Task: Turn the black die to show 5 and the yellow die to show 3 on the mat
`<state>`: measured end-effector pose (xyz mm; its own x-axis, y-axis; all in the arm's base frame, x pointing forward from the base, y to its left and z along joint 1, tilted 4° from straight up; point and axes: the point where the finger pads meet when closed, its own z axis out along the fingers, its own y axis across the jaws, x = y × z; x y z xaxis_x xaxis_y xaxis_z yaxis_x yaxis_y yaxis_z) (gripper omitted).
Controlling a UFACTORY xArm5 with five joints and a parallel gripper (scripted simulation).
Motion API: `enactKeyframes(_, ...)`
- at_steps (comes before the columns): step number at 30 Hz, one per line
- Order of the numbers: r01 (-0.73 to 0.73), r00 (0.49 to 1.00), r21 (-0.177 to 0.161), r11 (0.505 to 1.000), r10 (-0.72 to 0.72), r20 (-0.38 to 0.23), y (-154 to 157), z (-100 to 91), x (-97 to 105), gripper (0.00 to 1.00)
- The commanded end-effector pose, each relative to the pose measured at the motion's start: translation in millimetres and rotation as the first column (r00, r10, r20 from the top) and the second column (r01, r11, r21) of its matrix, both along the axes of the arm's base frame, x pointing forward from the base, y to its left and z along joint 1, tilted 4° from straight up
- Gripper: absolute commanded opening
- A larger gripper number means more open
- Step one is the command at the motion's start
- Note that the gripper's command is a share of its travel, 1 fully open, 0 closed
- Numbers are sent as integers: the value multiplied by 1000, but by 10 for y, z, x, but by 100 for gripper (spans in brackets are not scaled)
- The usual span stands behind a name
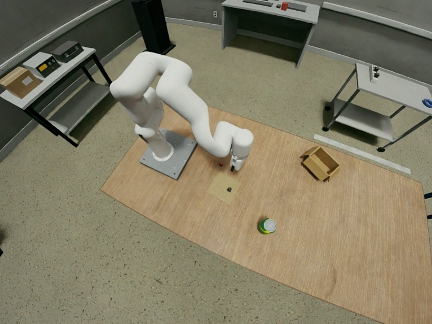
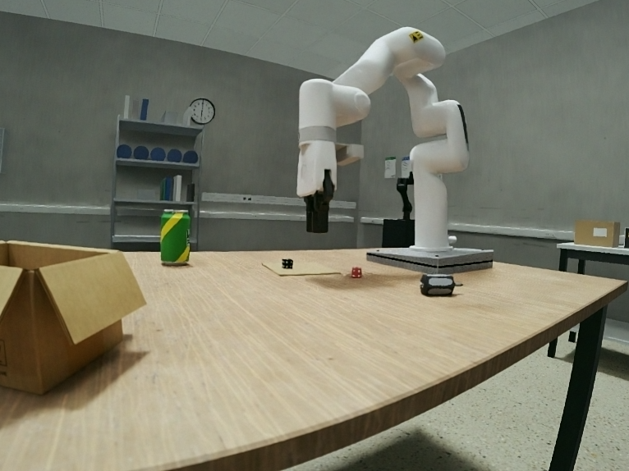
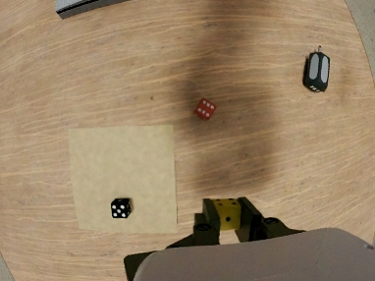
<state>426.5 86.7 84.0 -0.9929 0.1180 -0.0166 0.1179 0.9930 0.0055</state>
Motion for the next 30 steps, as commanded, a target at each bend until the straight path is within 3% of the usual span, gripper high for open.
enactKeyframes(1,-173,985,-2,985,173,1,159,-3,8,15)
enactKeyframes(11,-361,933,-5,933,361,-1,338,-22,-9,15)
enactKeyframes(21,-372,928,-6,928,372,9,350,-24,-10,15)
enactKeyframes(25,-374,925,-12,927,374,64,349,-29,-13,15)
enactKeyframes(30,-377,902,-30,926,374,217,343,-33,-31,15)
